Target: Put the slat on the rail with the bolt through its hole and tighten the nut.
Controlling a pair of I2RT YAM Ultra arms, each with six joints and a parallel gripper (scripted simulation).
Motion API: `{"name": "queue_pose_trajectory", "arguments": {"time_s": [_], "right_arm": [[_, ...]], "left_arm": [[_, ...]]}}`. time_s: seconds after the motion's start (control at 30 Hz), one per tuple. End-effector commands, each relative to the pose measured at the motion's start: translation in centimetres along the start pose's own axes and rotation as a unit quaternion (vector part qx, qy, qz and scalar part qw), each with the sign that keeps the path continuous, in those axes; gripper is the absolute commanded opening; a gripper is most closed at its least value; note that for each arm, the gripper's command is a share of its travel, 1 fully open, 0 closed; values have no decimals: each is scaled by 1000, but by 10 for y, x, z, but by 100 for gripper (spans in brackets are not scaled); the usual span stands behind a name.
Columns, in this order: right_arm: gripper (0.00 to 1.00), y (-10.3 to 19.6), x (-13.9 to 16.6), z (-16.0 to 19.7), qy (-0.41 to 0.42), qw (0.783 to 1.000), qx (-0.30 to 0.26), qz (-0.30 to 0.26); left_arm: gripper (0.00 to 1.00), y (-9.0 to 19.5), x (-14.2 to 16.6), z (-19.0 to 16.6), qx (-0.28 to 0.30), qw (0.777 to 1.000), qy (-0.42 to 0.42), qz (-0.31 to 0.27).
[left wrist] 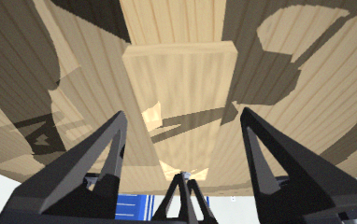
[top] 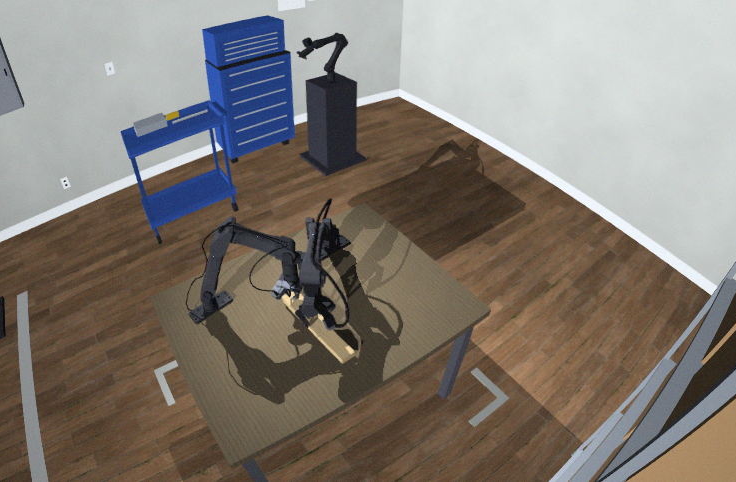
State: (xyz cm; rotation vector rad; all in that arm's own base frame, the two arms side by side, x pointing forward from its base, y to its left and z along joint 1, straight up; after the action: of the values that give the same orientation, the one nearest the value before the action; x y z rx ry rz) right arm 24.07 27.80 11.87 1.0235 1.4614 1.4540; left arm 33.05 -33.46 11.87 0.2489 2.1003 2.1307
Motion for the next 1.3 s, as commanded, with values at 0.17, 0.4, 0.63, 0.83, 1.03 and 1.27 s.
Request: {"name": "queue_pose_trajectory", "arguments": {"time_s": [0.17,0.4,0.63,0.83,1.03,1.27], "right_arm": [[34,4,1,1,0,1000,-5,3],[34,4,1,1,0,1000,-5,3],[34,4,1,1,0,1000,-5,3],[34,4,1,1,0,1000,-5,3],[34,4,1,1,0,1000,-5,3],[34,4,1,1,0,1000,-5,3]], "left_arm": [[100,3,-4,1,10,1000,8,-16],[100,0,-4,1,10,1000,8,-16],[100,-5,-4,1,10,1000,8,-16],[100,-7,-4,1,10,1000,8,-16],[77,-12,-2,0,6,1000,4,-10],[72,-15,-1,-1,2,1000,0,-4]]}}
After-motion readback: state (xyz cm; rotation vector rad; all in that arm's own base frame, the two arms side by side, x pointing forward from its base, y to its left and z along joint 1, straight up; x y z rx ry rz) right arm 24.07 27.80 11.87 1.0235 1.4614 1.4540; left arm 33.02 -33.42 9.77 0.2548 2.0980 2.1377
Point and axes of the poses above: on each arm, the point where the finger pads meet when closed, its own y axis back along the fingers, its own z axis across the jaws, x = y × z, the point moved 6 cm from there along y, back along the fingers, and after that the axes turned 9 degrees about -y, right-handed, at the moved point
